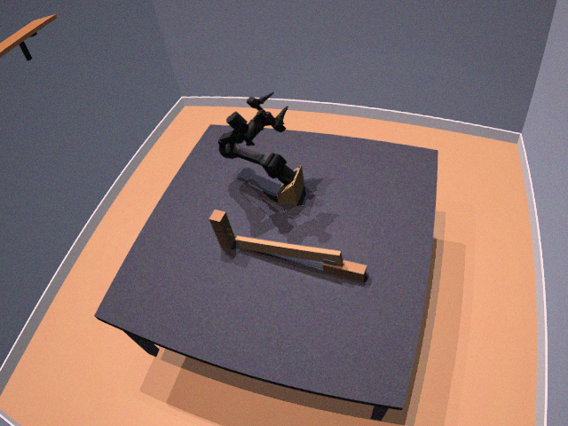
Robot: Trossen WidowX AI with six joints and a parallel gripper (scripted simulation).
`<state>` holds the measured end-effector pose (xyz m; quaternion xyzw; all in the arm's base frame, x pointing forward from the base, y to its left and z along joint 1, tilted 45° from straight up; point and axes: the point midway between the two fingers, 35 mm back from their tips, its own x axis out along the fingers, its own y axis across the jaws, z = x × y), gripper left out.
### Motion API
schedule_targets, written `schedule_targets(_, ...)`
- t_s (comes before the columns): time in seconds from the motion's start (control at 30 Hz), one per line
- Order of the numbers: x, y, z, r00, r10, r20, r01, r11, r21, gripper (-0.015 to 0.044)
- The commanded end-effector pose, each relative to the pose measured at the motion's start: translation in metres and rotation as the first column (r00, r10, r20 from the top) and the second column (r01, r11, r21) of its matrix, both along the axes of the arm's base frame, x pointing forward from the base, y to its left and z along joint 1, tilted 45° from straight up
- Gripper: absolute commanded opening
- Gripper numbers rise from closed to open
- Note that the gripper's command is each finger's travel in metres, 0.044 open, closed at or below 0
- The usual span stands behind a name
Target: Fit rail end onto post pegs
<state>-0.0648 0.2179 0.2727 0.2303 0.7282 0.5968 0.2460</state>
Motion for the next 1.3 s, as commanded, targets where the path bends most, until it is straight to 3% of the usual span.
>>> schedule_targets(0.0,0.002,0.002,-0.001,1.0,-0.011,0.007,0.011,1.0,0.001,0.0426)
schedule_targets(0.17,0.059,0.045,-0.021,0.94,-0.266,0.215,0.267,0.963,0.023,0.044)
schedule_targets(0.37,0.15,0.069,-0.066,0.711,-0.41,0.571,0.488,0.872,0.019,0.044)
schedule_targets(0.53,0.223,0.056,-0.109,0.481,-0.279,0.831,0.564,0.824,-0.05,0.044)
schedule_targets(0.7,0.286,0.017,-0.15,0.302,0.043,0.952,0.569,0.793,-0.217,0.044)
schedule_targets(0.83,0.326,-0.029,-0.178,0.216,0.363,0.907,0.524,0.74,-0.421,0.044)
schedule_targets(0.97,0.355,-0.081,-0.198,0.165,0.658,0.735,0.421,0.627,-0.655,0.044)
schedule_targets(1.13,0.384,-0.156,-0.214,0.085,0.928,0.363,0.155,0.348,-0.925,0.044)
schedule_targets(1.27,0.397,-0.203,-0.218,-0.013,0.994,0.109,-0.091,0.108,-0.99,0.044)
